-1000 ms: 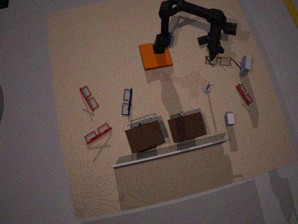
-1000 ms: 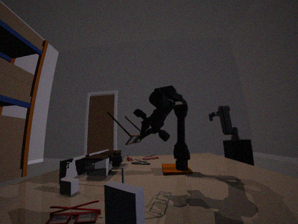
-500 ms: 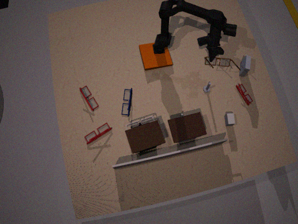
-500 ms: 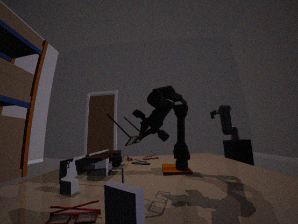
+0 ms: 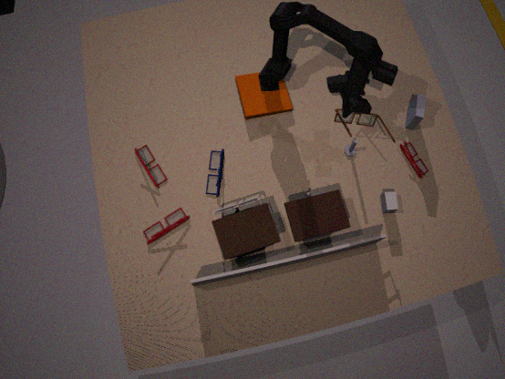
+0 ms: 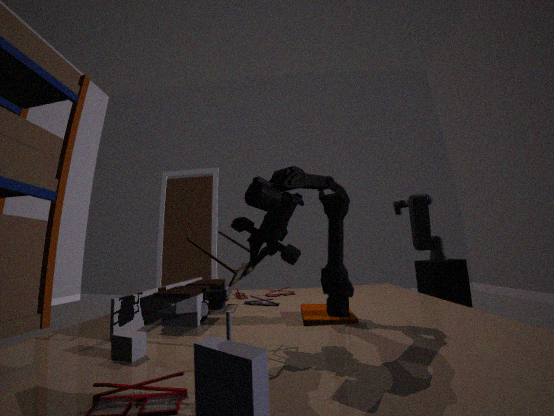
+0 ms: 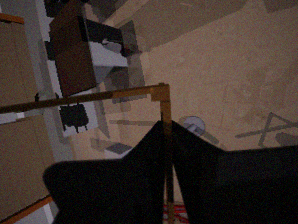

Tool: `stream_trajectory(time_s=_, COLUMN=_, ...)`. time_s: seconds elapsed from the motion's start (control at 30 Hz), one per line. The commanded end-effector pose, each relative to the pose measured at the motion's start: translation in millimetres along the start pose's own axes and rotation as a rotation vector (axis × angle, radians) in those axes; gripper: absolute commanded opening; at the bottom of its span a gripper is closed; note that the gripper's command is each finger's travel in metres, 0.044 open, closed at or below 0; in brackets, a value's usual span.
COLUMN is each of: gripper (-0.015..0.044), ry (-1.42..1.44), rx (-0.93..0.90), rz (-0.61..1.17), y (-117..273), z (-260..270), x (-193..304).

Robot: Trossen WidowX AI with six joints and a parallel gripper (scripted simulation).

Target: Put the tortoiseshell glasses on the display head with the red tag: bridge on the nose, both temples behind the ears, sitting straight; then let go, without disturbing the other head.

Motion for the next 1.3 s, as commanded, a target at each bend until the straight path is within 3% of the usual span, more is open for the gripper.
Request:
stream_trajectory(time_s=0.0, gripper=0.0000, ry=0.039, rx=0.067, rz=-0.013, y=-14.5, z=1.7, x=-12.0)
stream_trajectory(time_s=0.6, gripper=0.0000, ry=0.134, rx=0.290, rz=0.019, y=-60.4, z=7.5, x=-64.4)
stream_trajectory(time_s=1.27, gripper=0.0000, ry=0.188, rx=0.460, rz=0.173, y=-98.6, z=0.3, x=-126.2)
Point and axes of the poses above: the point midway between the two fingers, 35 mm back from their tips, its own y axis back along the fingers, its own z axis across the jaws, x = y × z, the point moved 2 cm from there along y, back along the fingers, and after that the axes turned 11 degrees about y, right-handed, at the moved point
